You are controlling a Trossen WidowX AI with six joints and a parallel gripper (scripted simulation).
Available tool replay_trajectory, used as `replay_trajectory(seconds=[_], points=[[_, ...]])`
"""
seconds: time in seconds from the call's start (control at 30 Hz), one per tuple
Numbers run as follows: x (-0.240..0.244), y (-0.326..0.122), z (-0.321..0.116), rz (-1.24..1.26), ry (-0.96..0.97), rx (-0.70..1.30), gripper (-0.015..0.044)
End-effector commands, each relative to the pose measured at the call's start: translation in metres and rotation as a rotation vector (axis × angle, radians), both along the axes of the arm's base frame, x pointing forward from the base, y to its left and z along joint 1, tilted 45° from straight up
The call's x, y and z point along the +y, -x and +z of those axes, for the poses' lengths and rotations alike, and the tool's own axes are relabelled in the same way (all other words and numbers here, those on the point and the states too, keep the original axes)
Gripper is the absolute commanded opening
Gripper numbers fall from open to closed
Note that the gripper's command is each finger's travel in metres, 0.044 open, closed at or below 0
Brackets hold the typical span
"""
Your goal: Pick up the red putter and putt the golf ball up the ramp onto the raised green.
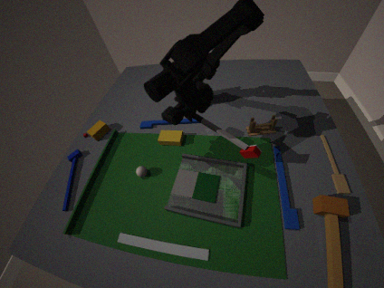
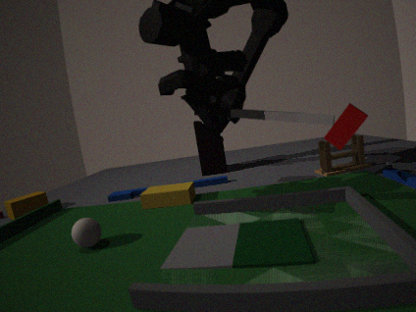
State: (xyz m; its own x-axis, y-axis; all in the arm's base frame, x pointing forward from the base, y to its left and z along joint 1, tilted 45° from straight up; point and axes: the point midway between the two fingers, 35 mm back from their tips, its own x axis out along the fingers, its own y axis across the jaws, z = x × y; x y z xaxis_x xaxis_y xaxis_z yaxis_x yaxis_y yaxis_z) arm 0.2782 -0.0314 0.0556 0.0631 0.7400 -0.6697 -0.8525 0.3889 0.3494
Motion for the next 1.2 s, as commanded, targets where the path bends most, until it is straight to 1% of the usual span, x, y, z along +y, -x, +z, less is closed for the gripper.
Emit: replay_trajectory(seconds=[0.0, 0.37, 0.77, 1.03, 1.17], points=[[-0.021, -0.001, -0.016, -0.092, 0.008, 0.092, 0.0], [-0.081, 0.007, -0.062, -0.348, 0.026, 0.356, 0.0], [-0.138, 0.036, -0.116, -0.624, 0.024, 0.642, 0.0], [-0.168, 0.064, -0.153, -0.797, 0.013, 0.829, 0.0], [-0.17, 0.067, -0.156, -0.812, 0.012, 0.844, 0.0]])
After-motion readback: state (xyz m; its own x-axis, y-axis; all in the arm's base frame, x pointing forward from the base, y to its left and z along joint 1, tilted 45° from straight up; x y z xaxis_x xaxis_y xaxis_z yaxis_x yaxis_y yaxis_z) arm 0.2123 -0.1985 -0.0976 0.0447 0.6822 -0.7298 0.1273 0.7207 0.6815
